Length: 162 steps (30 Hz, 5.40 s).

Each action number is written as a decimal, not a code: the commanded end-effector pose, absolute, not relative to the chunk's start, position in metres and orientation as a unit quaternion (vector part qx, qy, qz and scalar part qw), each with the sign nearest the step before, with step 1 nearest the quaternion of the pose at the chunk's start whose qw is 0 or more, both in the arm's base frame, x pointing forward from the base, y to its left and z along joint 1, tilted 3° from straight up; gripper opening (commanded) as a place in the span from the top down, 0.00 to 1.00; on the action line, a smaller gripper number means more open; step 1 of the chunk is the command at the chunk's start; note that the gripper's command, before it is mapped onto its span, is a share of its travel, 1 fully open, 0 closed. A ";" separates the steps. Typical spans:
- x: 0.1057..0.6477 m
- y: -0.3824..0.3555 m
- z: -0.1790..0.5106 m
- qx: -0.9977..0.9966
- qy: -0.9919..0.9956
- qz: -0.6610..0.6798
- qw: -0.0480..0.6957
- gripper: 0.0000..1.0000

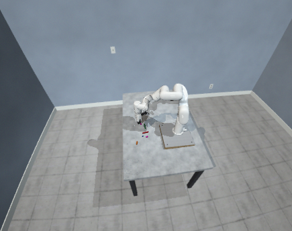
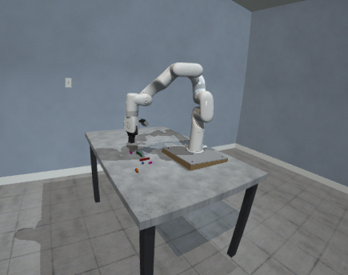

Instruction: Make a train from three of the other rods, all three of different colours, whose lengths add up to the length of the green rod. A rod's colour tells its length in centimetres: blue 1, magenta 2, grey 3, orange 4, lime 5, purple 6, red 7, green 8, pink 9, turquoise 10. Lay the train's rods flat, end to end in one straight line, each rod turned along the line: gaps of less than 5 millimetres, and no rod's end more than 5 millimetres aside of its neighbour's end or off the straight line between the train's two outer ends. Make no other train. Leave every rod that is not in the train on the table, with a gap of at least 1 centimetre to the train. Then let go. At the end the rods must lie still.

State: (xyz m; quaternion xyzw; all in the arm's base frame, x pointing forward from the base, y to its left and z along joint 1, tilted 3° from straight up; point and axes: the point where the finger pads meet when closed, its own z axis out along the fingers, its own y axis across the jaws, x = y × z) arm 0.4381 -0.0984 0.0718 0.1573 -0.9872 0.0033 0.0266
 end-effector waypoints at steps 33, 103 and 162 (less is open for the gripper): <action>0.427 0.001 0.072 -0.297 -0.955 0.017 0.020 0.96; 0.423 0.000 -0.015 -0.298 -0.954 0.017 0.020 0.96; 0.424 0.002 -0.016 -0.297 -0.954 0.017 0.020 0.96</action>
